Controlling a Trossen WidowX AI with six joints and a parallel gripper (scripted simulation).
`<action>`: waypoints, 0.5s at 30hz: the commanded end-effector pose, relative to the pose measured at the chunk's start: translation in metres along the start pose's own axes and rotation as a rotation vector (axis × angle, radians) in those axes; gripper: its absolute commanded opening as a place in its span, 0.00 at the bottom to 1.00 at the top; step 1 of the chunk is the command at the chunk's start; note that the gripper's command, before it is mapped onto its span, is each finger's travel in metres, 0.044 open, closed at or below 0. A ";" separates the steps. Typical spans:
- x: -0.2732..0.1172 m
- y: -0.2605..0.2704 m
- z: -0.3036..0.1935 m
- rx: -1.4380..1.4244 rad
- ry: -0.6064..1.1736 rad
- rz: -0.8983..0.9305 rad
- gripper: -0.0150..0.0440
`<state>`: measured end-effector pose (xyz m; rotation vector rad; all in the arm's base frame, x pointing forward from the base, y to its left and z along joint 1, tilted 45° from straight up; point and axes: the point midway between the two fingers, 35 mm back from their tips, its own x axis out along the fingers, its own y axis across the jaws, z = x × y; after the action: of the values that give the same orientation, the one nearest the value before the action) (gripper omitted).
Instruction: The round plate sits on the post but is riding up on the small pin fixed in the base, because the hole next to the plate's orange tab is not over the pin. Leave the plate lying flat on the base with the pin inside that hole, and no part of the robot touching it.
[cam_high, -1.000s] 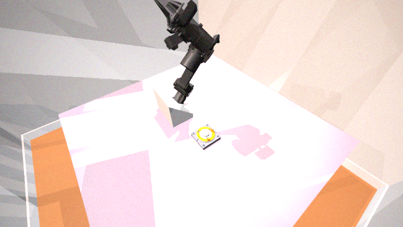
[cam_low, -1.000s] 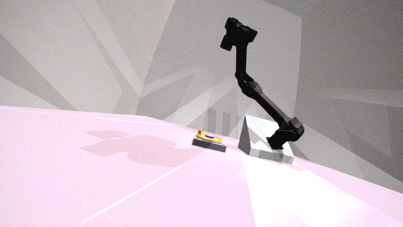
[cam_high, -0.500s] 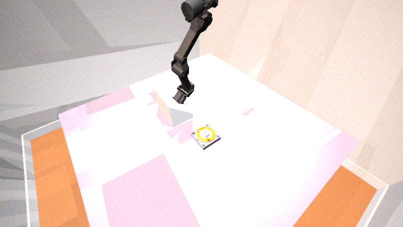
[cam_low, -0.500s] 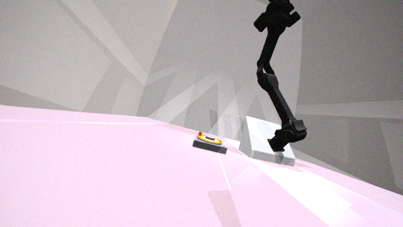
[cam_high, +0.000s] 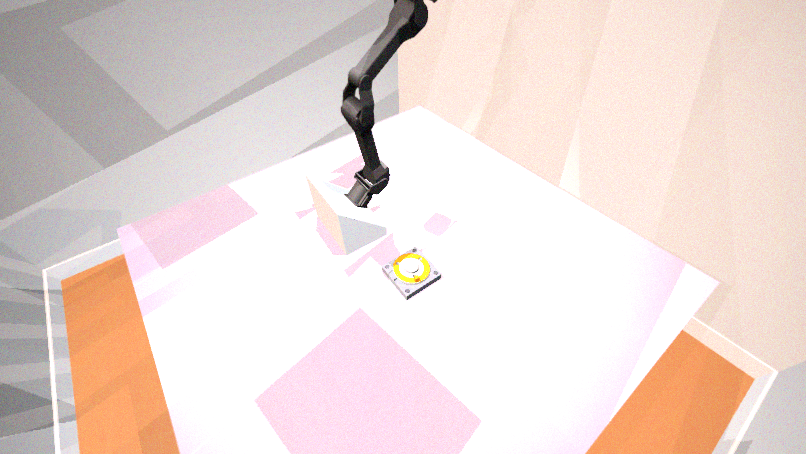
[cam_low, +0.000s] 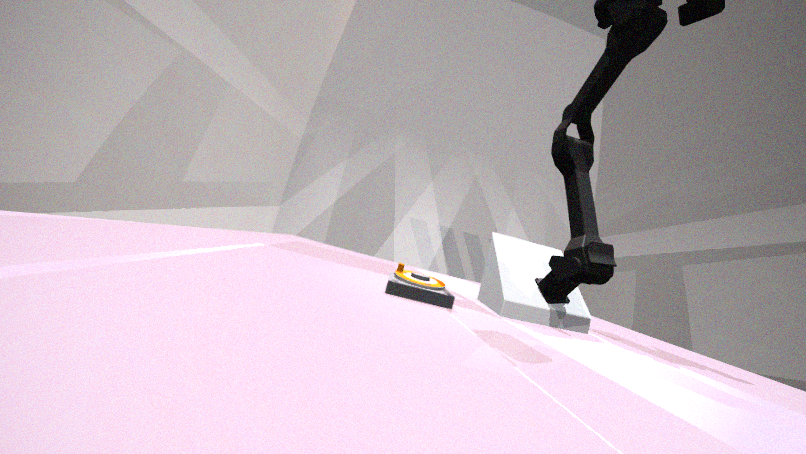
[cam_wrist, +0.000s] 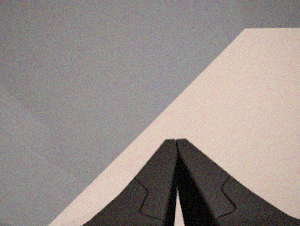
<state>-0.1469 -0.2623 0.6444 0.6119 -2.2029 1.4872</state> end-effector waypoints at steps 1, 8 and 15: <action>0.011 0.008 -0.074 0.092 0.163 -0.015 0.25; 0.004 0.024 -0.194 0.147 0.465 -0.044 0.25; -0.044 0.037 -0.301 0.220 0.789 -0.106 0.25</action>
<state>-0.1308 -0.0175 0.6987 0.2194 -1.5706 1.5907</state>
